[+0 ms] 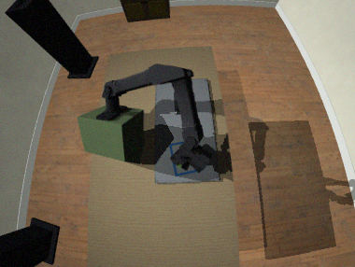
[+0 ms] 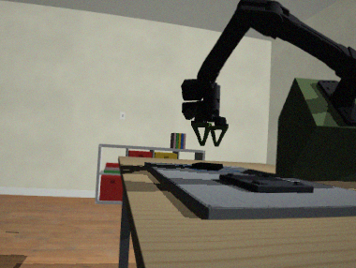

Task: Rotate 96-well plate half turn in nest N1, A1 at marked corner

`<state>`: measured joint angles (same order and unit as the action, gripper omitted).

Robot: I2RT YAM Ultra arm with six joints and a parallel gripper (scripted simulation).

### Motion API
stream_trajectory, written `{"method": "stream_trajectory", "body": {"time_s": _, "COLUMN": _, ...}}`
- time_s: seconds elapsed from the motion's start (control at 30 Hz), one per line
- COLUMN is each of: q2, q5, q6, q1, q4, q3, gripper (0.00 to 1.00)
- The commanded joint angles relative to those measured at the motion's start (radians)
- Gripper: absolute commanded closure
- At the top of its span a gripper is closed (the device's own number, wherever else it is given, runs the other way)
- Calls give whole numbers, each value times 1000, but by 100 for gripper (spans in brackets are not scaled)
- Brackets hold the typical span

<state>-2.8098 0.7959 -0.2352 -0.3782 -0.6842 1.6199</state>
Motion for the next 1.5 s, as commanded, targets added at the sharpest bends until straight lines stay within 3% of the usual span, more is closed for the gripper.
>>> {"method": "stream_trajectory", "body": {"time_s": 0.0, "q2": 12, "q5": 0, "q6": -168, "q1": -26, "q4": 0, "q3": 5, "gripper": 0}}
{"method": "stream_trajectory", "body": {"time_s": 0.13, "q2": 12, "q5": 0, "q6": -234, "q1": -26, "q4": 0, "q3": 5, "gripper": 0}}
{"method": "stream_trajectory", "body": {"time_s": 0.63, "q2": 12, "q5": 0, "q6": -734, "q1": -26, "q4": 0, "q3": 5, "gripper": 0}}
{"method": "stream_trajectory", "body": {"time_s": 0.7, "q2": 12, "q5": 0, "q6": -734, "q1": -26, "q4": 0, "q3": 5, "gripper": 0}}
{"method": "stream_trajectory", "body": {"time_s": 1.2, "q2": 12, "q5": 0, "q6": -1234, "q1": -26, "q4": 0, "q3": 5, "gripper": 0}}
{"method": "stream_trajectory", "body": {"time_s": 1.47, "q2": 12, "q5": 0, "q6": -1238, "q1": -26, "q4": 0, "q3": 5, "gripper": 0}}
